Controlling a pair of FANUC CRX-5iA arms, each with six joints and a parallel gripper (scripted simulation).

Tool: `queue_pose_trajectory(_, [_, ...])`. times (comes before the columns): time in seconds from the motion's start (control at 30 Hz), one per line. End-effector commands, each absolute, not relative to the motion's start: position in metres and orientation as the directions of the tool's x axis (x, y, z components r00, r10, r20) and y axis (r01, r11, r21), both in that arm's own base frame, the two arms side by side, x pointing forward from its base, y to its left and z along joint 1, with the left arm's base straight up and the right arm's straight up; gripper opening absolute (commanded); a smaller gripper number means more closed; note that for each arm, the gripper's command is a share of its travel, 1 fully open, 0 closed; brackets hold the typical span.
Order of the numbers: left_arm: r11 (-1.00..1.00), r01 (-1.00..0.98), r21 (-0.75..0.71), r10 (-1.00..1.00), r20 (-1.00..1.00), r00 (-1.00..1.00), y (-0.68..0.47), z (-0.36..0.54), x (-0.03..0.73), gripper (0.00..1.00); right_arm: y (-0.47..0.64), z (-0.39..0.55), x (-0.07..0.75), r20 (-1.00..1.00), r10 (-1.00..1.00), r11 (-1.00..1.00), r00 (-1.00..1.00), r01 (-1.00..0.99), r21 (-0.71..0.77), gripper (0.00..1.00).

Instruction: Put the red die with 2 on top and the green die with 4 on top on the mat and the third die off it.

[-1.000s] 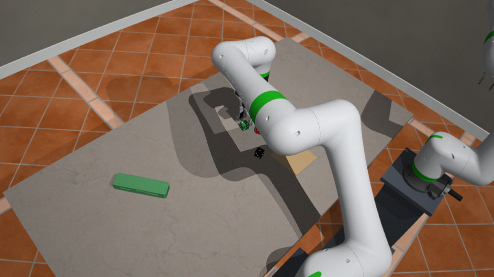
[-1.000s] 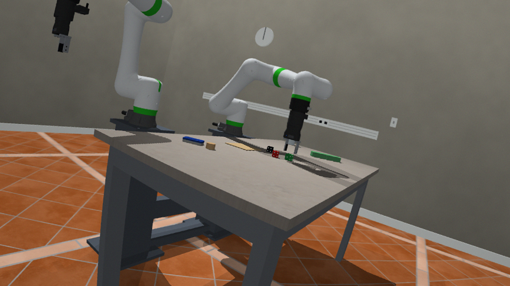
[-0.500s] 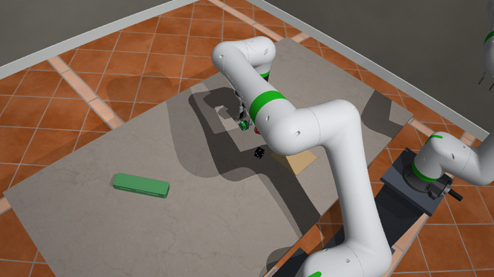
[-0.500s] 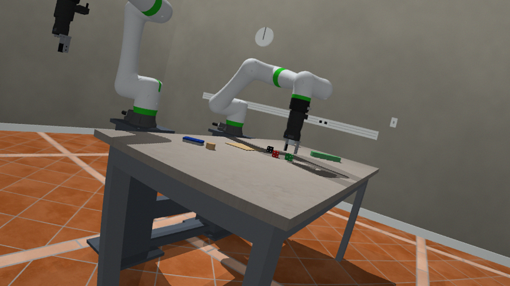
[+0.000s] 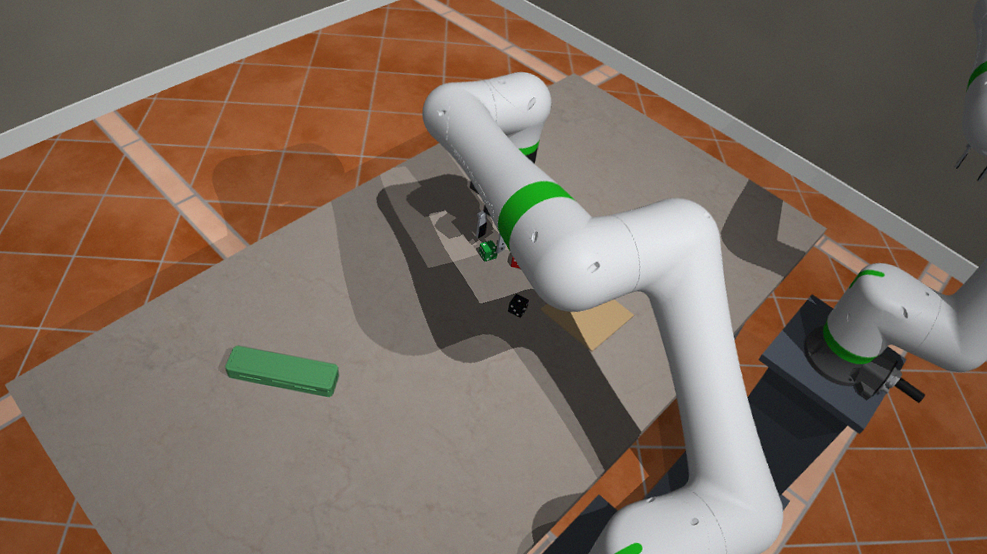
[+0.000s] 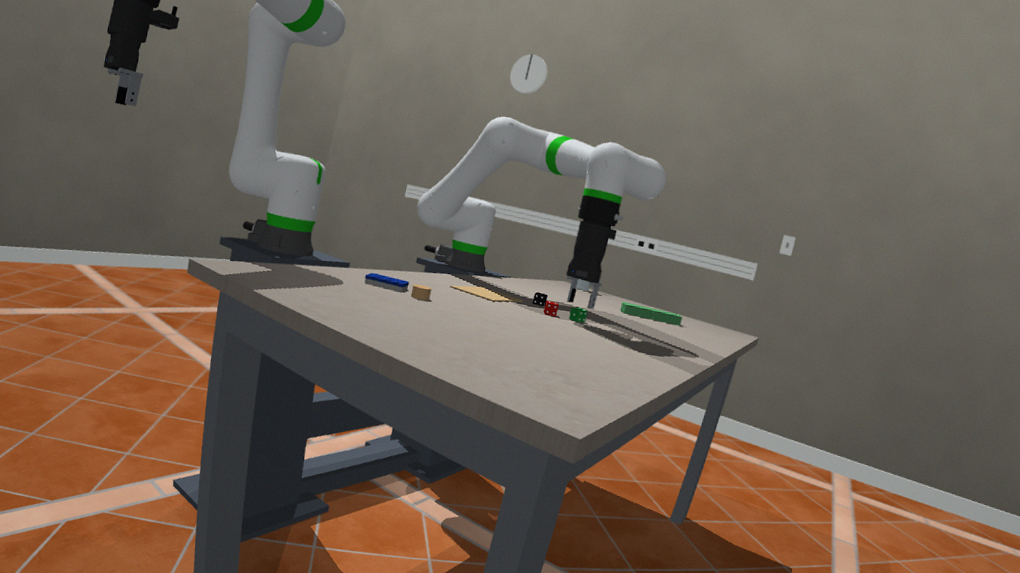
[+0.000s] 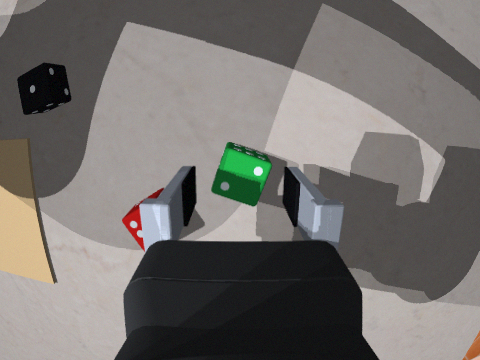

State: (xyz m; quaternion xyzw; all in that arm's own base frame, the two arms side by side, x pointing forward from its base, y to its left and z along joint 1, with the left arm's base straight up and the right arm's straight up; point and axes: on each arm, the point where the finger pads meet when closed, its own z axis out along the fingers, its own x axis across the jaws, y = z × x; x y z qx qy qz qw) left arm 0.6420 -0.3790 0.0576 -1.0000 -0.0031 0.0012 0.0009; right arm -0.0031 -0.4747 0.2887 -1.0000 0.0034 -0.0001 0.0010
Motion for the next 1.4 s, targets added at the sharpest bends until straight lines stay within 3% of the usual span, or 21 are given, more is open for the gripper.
queue_pose_trajectory(0.0, [-1.000,0.006,0.000,0.006,0.000,1.000,-0.379,0.059,0.642,1.00,-0.475,0.290,-0.003,0.000,-0.007,-1.000,1.000,-0.007,0.000,1.00])
queue_pose_trajectory(0.37, [-1.000,0.006,0.000,0.006,0.000,1.000,-0.375,0.060,0.631,1.00,-0.475,0.290,-0.003,0.000,-0.007,-1.000,1.000,-0.007,0.000,1.00])
queue_pose_trajectory(1.03, [-1.000,0.006,0.000,0.006,0.000,1.000,-0.323,0.060,0.509,1.00,-0.475,0.290,-0.003,0.000,-0.007,-1.000,1.000,-0.007,0.000,1.00])
queue_pose_trajectory(1.37, [-1.000,0.006,0.000,0.006,0.000,1.000,-0.317,0.059,0.496,1.00,-0.475,0.290,-0.003,0.000,-0.007,-1.000,1.000,-0.007,0.000,1.00])
